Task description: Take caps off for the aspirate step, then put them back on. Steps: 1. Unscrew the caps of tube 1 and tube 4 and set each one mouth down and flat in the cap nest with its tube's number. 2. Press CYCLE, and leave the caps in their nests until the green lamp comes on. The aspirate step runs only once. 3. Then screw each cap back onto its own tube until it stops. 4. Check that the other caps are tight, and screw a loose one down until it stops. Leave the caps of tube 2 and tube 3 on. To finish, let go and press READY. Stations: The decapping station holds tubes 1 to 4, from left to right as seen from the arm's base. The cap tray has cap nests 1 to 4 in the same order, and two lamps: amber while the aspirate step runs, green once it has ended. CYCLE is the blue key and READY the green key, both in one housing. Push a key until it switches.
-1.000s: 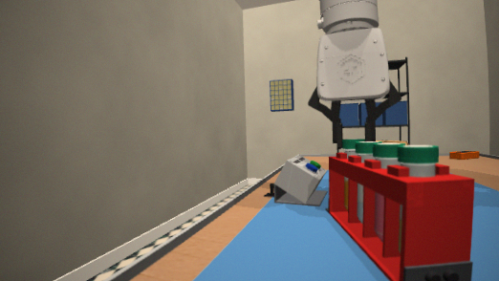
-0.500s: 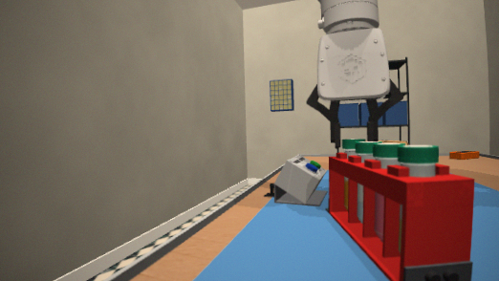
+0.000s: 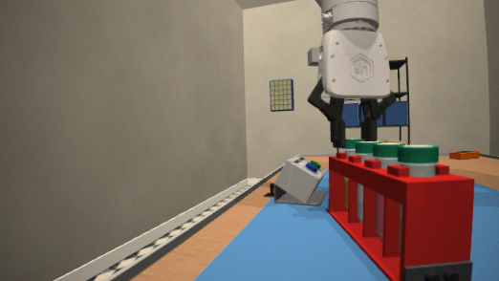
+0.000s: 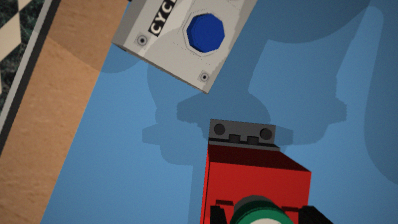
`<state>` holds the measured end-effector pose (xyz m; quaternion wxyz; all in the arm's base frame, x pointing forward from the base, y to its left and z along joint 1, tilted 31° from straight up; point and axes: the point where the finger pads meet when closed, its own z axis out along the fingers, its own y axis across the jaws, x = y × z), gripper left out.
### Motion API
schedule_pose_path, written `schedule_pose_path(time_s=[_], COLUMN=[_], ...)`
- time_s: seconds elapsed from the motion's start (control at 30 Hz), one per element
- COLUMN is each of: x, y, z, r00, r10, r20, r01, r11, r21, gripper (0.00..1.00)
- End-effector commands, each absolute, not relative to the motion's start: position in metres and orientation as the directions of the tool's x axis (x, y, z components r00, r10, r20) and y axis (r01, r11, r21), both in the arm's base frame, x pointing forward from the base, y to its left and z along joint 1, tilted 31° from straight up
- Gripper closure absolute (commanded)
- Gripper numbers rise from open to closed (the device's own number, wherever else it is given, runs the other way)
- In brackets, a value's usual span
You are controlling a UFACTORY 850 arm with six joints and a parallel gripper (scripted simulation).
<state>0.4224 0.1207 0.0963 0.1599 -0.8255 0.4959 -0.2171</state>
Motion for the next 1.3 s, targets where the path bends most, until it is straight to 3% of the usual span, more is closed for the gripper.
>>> schedule_pose_path(time_s=[0.0,0.43,0.67,0.7,1.17,1.27], x=[0.4225,0.4225,0.4225,0.4225,0.4225,0.4225], y=[0.1207,0.1207,0.1207,0.1207,0.1208,0.1208], z=[0.0965,0.0965,0.0965,0.0965,0.0966,0.0966], r00=[0.568,0.787,0.793,0.793,0.793,0.735], r10=[-0.759,-0.410,-0.393,-0.393,-0.394,-0.526], r20=[0.318,0.462,0.466,0.466,0.465,0.427], r01=[-0.641,-0.338,-0.324,-0.324,-0.324,-0.439], r11=[-0.650,-0.912,-0.919,-0.919,-0.919,-0.850], r21=[-0.407,-0.233,-0.225,-0.225,-0.225,-0.292], gripper=[0.54,0.54,0.54,1.00,1.00,1.00])
